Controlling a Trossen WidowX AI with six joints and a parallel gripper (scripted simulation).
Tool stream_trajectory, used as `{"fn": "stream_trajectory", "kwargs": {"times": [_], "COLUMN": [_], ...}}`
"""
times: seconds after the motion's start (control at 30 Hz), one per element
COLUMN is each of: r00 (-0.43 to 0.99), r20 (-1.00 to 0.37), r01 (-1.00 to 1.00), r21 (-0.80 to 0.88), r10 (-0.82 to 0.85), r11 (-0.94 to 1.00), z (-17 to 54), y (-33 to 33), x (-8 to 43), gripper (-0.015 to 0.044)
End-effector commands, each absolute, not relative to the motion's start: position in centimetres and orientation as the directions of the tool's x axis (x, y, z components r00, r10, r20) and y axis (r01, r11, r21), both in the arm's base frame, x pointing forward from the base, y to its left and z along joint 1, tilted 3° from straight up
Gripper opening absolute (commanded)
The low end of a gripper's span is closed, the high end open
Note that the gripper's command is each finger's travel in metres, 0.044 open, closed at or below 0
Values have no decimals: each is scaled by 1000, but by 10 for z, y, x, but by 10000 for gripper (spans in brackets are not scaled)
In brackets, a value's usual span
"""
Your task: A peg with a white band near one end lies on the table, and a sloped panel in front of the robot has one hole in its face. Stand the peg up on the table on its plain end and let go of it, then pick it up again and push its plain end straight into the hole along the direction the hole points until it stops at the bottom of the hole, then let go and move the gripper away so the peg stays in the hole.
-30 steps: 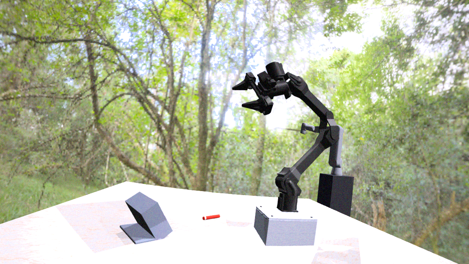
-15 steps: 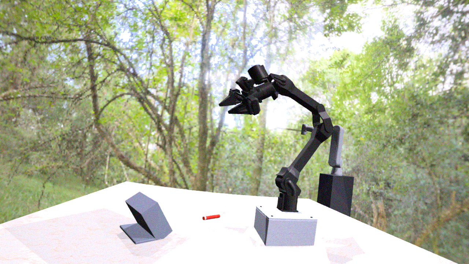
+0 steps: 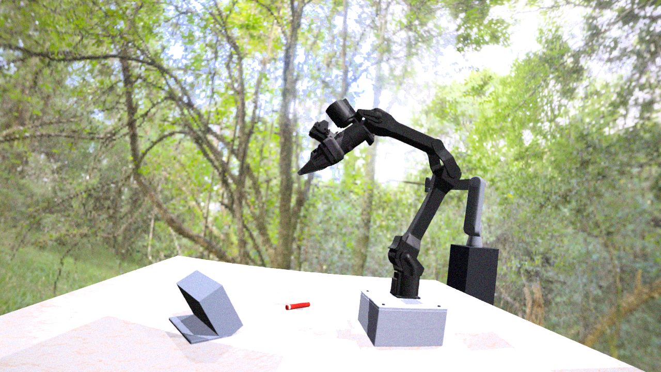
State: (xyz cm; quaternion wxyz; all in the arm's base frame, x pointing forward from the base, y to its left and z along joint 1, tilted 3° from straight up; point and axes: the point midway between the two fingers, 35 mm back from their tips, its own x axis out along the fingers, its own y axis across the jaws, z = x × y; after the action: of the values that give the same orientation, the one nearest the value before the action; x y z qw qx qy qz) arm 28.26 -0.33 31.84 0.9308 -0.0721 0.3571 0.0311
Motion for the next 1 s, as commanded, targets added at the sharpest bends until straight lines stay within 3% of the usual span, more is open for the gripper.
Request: {"fn": "stream_trajectory", "kwargs": {"times": [0.0, 0.47, 0.97], "r00": [714, 592, 441], "r20": [-700, -804, -892], "r01": [-28, 350, 732], "r21": [-45, 191, 293], "r10": [-11, -58, -100], "r11": [999, 917, 615], "z": [306, 258, 205], "y": [-8, -23, -39], "x": [290, 311, 324], "gripper": [440, 440, 440]}}
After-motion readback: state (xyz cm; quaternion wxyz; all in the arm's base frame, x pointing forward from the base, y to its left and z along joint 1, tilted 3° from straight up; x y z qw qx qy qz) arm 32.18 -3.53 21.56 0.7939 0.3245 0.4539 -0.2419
